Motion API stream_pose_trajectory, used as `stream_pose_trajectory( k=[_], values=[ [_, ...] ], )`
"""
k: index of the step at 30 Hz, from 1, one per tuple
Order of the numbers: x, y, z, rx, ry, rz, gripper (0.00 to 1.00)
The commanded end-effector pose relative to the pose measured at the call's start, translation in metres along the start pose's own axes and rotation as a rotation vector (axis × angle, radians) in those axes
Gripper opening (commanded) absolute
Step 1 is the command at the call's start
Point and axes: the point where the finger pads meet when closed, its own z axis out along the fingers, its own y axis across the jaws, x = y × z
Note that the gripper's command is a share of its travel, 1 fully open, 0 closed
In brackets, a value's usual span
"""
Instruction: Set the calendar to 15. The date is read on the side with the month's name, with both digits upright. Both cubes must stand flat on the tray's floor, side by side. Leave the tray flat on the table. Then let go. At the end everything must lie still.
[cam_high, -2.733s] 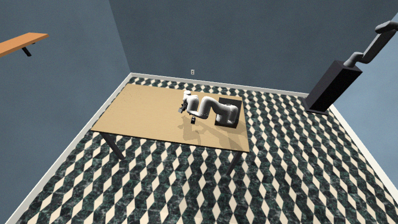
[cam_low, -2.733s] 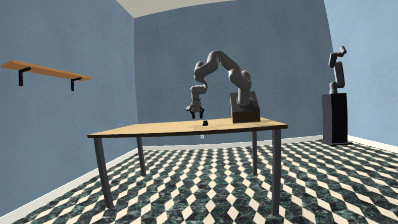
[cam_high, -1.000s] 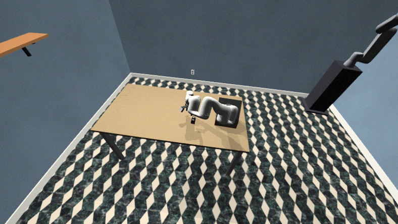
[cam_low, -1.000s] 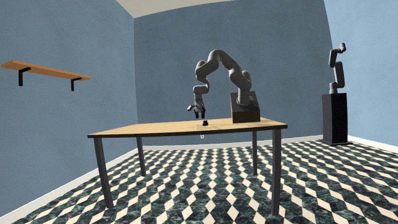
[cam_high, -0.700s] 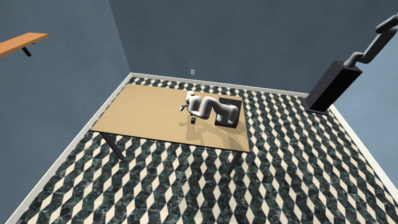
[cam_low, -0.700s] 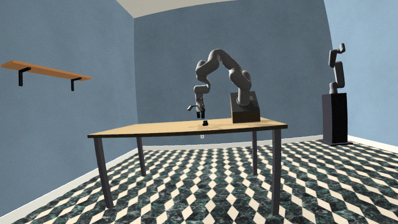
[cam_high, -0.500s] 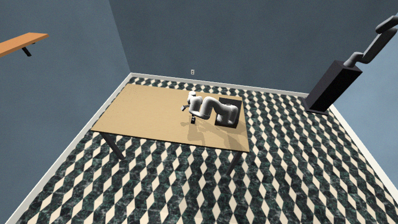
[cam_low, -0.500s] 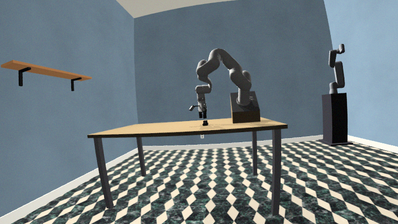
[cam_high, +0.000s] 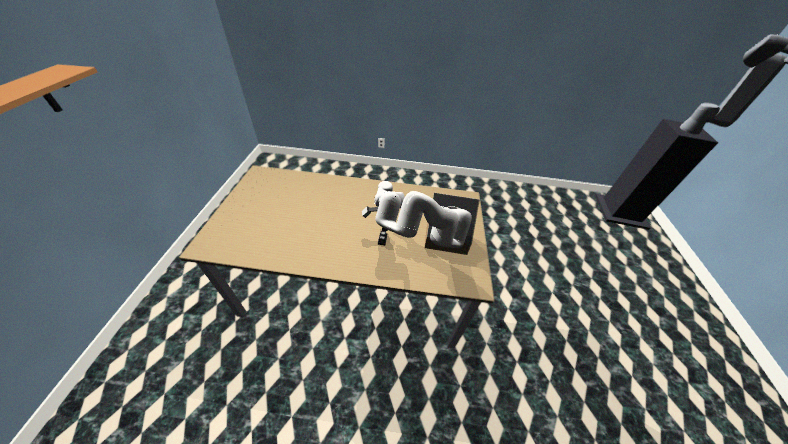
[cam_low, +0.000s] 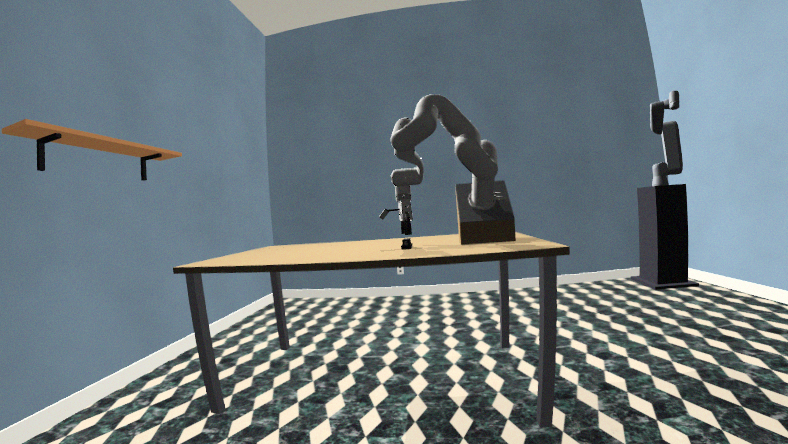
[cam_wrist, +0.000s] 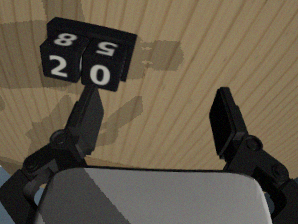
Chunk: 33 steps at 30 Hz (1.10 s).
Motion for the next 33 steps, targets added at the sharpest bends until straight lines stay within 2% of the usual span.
stream_pose_trajectory(
  k=[1,10,13,18,23,26,29,33],
  values=[
    [-0.005,-0.001,-0.001,-0.003,0.002,0.030,1.00],
    [-0.009,-0.003,-0.001,-0.003,0.002,0.271,1.00],
    [-0.028,-0.008,-0.001,-0.003,0.002,0.273,1.00],
    [-0.030,-0.009,-0.001,-0.003,0.002,0.295,1.00],
    [-0.033,-0.010,-0.001,-0.003,0.003,0.479,1.00],
    [-0.034,-0.010,-0.001,-0.003,0.003,0.519,1.00],
    [-0.053,-0.016,0.000,-0.003,0.003,0.534,1.00],
    [-0.056,-0.016,0.000,-0.003,0.003,0.542,1.00]
  ],
)
